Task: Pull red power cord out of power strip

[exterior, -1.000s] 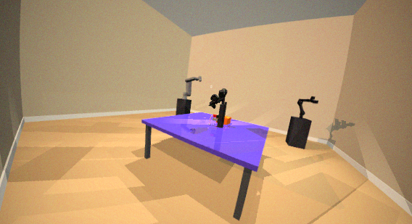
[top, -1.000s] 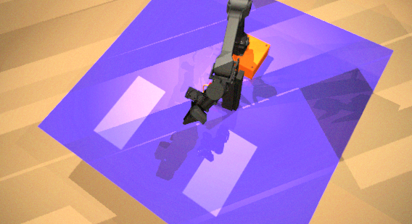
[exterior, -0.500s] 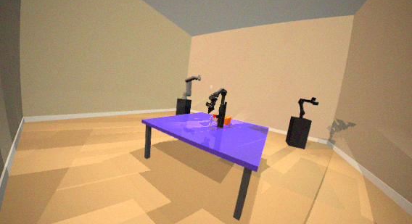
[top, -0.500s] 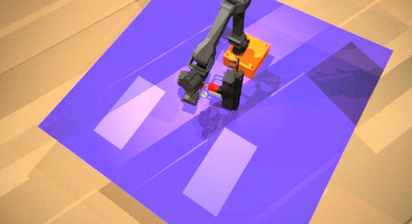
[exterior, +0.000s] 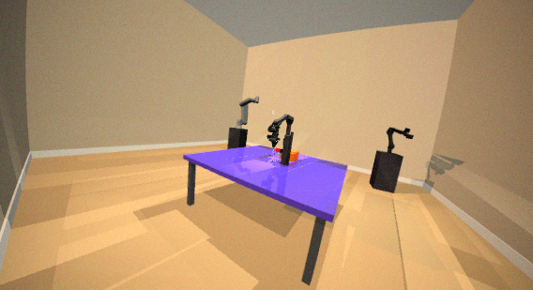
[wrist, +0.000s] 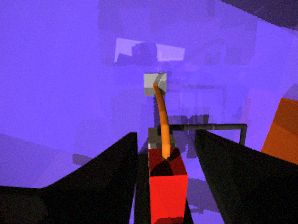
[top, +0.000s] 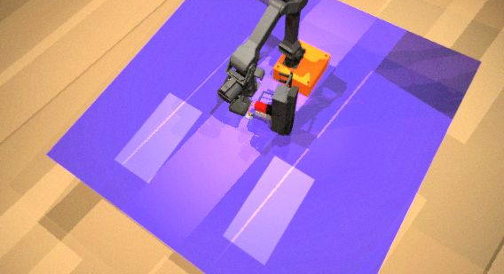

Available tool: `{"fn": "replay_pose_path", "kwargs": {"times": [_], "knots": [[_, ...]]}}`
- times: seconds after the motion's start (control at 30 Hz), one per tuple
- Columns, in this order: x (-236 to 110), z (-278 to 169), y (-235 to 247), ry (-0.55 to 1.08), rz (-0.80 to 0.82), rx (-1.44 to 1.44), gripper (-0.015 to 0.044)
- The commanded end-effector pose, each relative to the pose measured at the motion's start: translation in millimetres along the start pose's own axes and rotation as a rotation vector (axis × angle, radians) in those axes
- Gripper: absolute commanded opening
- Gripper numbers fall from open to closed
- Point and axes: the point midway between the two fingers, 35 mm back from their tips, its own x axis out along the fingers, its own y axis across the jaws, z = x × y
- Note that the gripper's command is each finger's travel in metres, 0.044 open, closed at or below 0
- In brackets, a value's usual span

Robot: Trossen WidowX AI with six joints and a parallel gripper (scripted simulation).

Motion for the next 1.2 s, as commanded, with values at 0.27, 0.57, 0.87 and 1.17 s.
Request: {"fn": "replay_pose_path", "kwargs": {"times": [0.27, 0.57, 0.87, 1.17], "knots": [[0.0, -19.3, -0.7, 0.008, -0.002, 0.002, 0.016], [-0.1, -34.2, -1.5, 0.01, -0.002, 0.002, 0.016], [2.4, -39.9, -2.1, 0.01, -0.002, 0.002, 0.016], [11.9, -40.0, -2.1, 0.01, -0.002, 0.002, 0.016]]}}
